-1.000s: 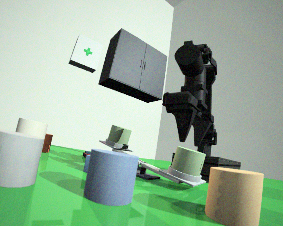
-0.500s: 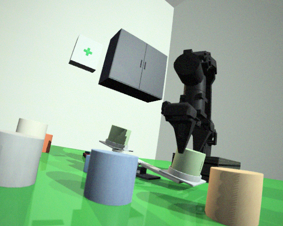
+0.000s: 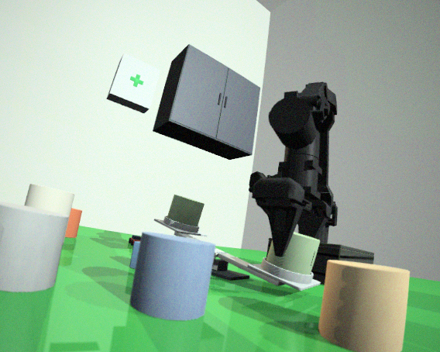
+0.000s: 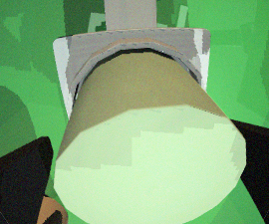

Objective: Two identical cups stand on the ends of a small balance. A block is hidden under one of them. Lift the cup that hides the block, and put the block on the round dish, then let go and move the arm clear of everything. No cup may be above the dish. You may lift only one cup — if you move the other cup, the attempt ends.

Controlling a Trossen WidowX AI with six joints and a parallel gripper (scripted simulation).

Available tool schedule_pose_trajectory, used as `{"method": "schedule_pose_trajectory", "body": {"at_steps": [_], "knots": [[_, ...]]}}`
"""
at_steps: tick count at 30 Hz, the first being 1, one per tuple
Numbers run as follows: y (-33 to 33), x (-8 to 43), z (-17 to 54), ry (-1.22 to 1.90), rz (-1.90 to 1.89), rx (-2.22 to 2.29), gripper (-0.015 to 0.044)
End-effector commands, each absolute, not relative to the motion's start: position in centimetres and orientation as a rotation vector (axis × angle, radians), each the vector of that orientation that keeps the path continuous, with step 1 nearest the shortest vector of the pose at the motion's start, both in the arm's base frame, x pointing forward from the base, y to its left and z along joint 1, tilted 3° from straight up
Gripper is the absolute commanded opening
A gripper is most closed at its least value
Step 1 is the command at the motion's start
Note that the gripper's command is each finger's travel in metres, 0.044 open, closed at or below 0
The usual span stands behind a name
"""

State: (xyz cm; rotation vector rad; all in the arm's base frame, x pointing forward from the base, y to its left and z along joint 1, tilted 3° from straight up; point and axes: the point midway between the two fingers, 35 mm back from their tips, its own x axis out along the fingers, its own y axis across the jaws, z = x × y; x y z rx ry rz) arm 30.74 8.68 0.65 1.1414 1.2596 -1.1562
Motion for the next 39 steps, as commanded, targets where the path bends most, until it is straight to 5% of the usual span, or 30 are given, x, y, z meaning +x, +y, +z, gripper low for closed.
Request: {"method": "schedule_pose_trajectory", "body": {"at_steps": [1, 17, 29, 39], "knots": [[8.5, 30.4, -0.2, 1.258, -1.17, 1.135, 0.044], [8.5, 30.4, -0.3, 1.258, -1.17, 1.135, 0.0308], [8.6, 30.7, 0.7, 1.258, -1.169, 1.135, 0.0], [8.6, 30.9, 1.9, 1.258, -1.169, 1.135, 0.0]]}}
